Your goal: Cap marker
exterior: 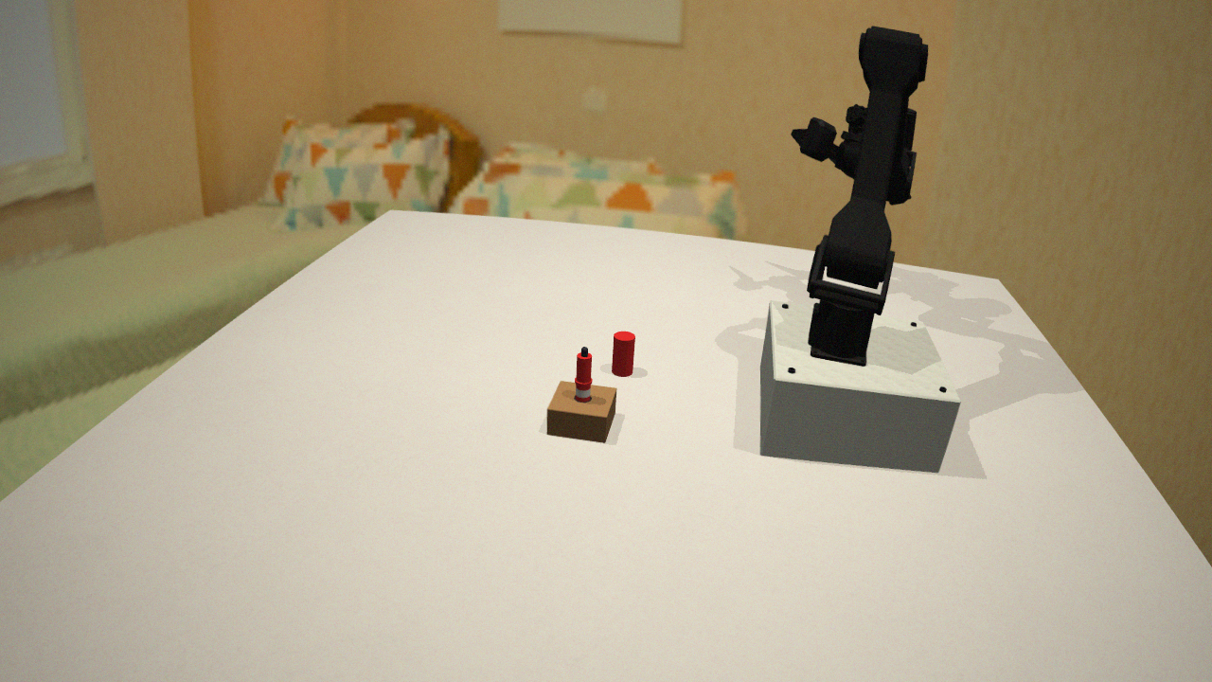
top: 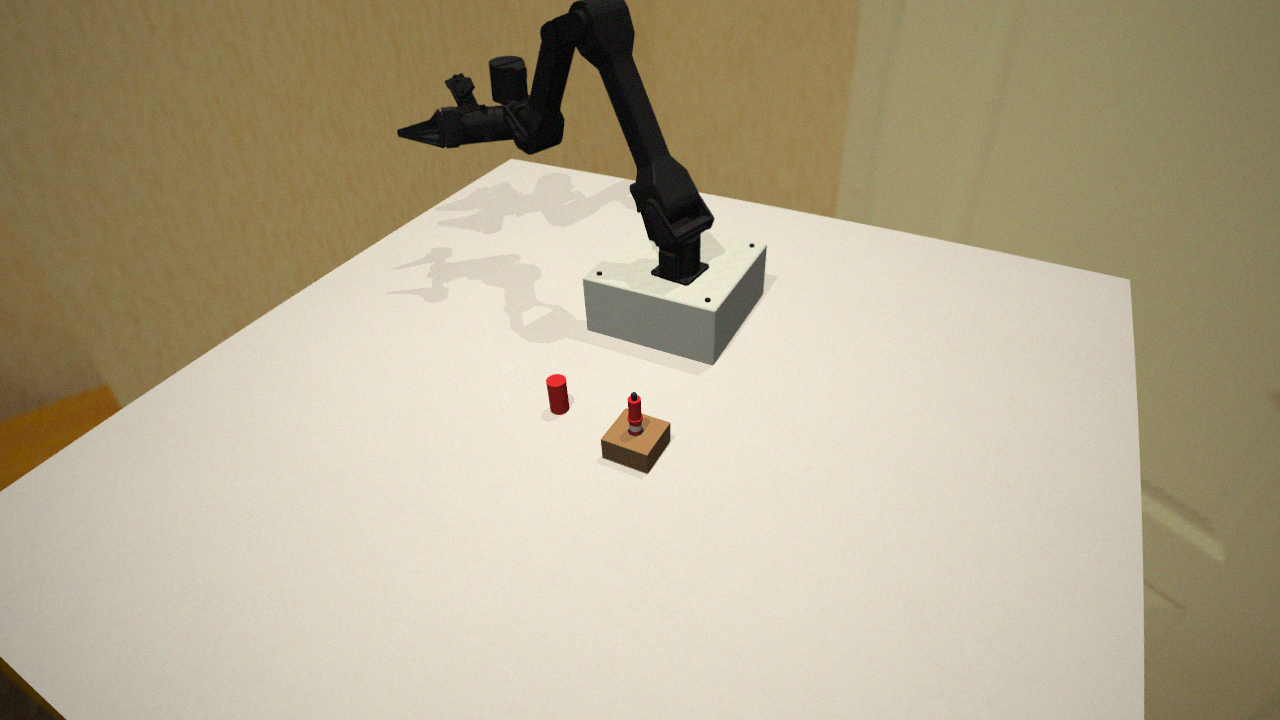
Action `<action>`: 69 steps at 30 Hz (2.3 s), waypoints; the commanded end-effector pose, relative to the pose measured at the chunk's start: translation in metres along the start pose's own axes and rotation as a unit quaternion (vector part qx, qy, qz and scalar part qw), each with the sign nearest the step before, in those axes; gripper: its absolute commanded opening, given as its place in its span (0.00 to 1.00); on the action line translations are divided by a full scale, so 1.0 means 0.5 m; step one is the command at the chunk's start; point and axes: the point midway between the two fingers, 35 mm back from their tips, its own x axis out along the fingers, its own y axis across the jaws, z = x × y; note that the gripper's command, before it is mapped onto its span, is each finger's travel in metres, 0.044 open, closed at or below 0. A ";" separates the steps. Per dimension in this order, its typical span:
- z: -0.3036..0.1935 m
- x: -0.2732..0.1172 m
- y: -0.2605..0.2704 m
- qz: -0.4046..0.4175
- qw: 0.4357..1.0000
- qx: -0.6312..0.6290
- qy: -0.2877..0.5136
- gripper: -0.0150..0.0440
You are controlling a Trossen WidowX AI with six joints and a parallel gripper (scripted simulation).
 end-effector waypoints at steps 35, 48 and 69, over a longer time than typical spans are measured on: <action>-0.474 -0.128 0.802 0.241 0.667 -0.337 0.619 0.65; -0.461 -0.266 0.836 0.296 0.525 -0.456 0.655 0.65; -0.572 -0.270 0.804 0.296 0.525 -0.456 0.655 0.65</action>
